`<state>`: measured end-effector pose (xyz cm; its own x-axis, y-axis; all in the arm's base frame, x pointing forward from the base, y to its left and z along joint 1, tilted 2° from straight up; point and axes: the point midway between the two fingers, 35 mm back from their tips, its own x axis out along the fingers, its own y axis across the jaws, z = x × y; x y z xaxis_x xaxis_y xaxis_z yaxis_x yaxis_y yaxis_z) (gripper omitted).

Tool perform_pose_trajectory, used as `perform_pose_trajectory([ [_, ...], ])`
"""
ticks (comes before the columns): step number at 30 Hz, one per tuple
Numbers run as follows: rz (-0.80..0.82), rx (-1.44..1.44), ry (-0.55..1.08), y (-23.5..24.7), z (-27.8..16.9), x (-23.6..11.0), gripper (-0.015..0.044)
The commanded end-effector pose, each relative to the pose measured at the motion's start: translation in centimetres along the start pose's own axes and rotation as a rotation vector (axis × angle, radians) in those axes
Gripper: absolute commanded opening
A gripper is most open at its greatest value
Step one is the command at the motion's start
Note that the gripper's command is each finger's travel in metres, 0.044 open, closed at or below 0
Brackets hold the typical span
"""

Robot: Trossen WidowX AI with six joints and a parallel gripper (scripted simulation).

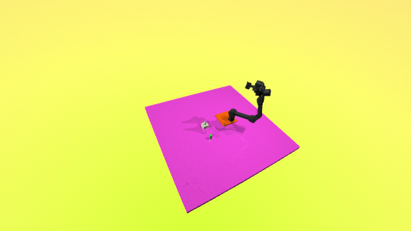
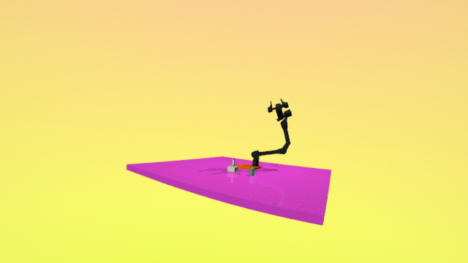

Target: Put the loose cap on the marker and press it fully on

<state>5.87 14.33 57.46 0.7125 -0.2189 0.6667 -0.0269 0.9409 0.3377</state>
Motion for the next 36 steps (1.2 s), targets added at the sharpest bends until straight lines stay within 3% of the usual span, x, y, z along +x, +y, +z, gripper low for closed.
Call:
perform_pose_trajectory([
  [1,-0.002,0.005,0.001,-0.1,0.1,0.1,0.0374],
  [6,-0.08,0.171,0.047,-4.7,1.7,2.1,0.0242],
  [12,-0.247,0.474,0.162,-13.5,1.5,6.2,0.0238],
  [16,-0.389,0.676,0.255,-19.2,-1.0,9.1,0.0238],
  [20,-0.547,0.84,0.37,-24.0,-5.5,11.5,0.0238],
  [27,-0.738,0.963,0.648,-27.2,-14.9,13.6,0.0238],
  [36,-1.068,1.014,1.039,-26.8,-30.2,11.6,0.0238],
])
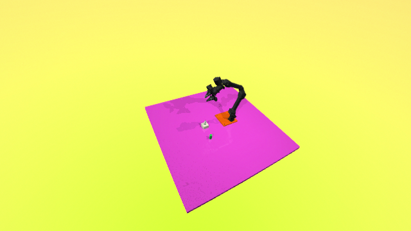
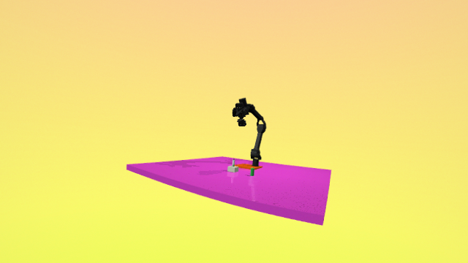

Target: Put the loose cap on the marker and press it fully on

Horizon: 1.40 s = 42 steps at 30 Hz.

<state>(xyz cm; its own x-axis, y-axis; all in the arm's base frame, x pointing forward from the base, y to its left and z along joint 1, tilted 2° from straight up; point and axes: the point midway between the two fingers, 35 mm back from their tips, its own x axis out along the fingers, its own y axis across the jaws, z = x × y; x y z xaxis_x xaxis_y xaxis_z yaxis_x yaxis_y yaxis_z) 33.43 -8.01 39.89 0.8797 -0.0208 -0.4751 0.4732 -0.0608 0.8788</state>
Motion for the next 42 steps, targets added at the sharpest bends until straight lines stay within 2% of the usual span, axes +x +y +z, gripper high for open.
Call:
perform_pose_trajectory([
  [1,-0.203,0.023,0.069,-3.1,-2.9,5.2,0.0238],
  [7,-0.546,0.006,0.106,-9.3,-7.1,11.5,0.0238],
  [11,-0.793,-0.052,0.103,-14.6,-10.5,14.6,0.0238],
  [14,-0.976,-0.123,0.084,-18.7,-13.1,16.0,0.0238],
  [17,-1.061,-0.164,0.069,-21.4,-13.9,15.3,0.0238],
  [23,-1.07,-0.168,0.067,-21.8,-14.0,15.3,0.0238],
  [27,-1.069,-0.168,0.067,-24.4,-13.9,17.1,0.0238],
  [42,-1.069,-0.168,0.067,-26.3,-13.9,18.3,0.0238],
])
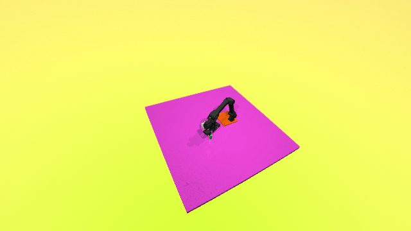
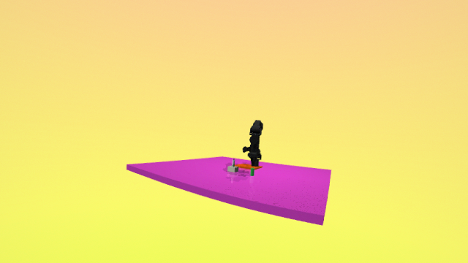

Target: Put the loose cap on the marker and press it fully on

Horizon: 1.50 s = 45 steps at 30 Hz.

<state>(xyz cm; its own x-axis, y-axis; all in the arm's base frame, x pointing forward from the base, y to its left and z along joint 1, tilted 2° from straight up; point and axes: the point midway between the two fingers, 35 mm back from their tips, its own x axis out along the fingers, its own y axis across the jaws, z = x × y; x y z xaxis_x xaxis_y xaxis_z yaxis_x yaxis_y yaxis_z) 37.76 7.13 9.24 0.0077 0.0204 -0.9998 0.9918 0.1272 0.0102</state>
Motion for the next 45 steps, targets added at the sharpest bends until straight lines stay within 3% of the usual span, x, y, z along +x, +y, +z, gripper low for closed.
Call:
perform_pose_trajectory([
  [1,-0.002,0.004,-0.003,0.0,0.0,0.7,0.0238],
  [30,-0.002,0.004,-0.003,0.0,0.0,5.2,0.0238],
  [34,-0.002,0.004,-0.003,0.0,0.1,5.2,0.0133],
  [43,-0.002,0.004,-0.003,0.0,0.1,5.2,0.0073],
  [45,-0.002,0.001,-0.004,0.0,0.0,5.1,0.002],
])
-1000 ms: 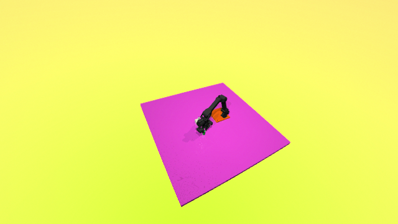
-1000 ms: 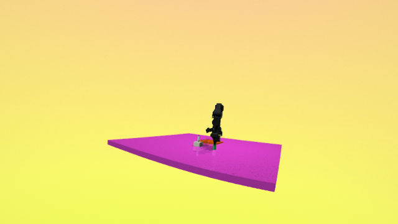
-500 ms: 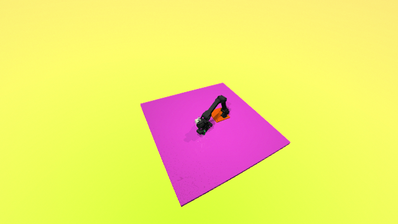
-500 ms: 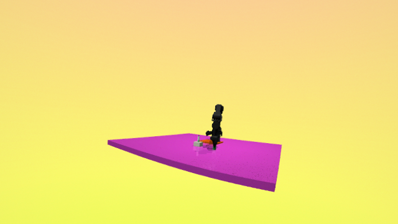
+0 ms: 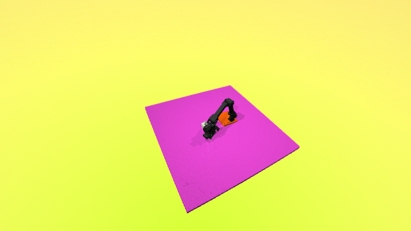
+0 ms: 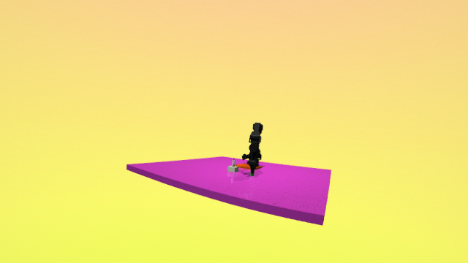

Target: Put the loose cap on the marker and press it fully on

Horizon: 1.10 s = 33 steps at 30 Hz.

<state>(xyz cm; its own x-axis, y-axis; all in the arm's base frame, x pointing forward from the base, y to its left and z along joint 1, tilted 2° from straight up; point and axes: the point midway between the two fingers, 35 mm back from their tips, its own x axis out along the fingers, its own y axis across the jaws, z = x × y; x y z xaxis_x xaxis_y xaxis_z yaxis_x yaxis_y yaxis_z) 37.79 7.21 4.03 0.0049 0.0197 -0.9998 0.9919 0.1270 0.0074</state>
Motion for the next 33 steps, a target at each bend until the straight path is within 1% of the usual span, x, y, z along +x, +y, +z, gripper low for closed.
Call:
perform_pose_trajectory([
  [1,0.001,-0.003,-0.004,0.1,0.0,-0.3,0.0],
  [22,0.001,0.004,-0.003,0.0,0.0,-5.8,0.0],
  [28,0.002,0.011,-0.002,-0.1,0.2,-6.1,0.0],
  [33,0.007,0.039,0.003,-0.7,1.9,-6.7,0.0],
])
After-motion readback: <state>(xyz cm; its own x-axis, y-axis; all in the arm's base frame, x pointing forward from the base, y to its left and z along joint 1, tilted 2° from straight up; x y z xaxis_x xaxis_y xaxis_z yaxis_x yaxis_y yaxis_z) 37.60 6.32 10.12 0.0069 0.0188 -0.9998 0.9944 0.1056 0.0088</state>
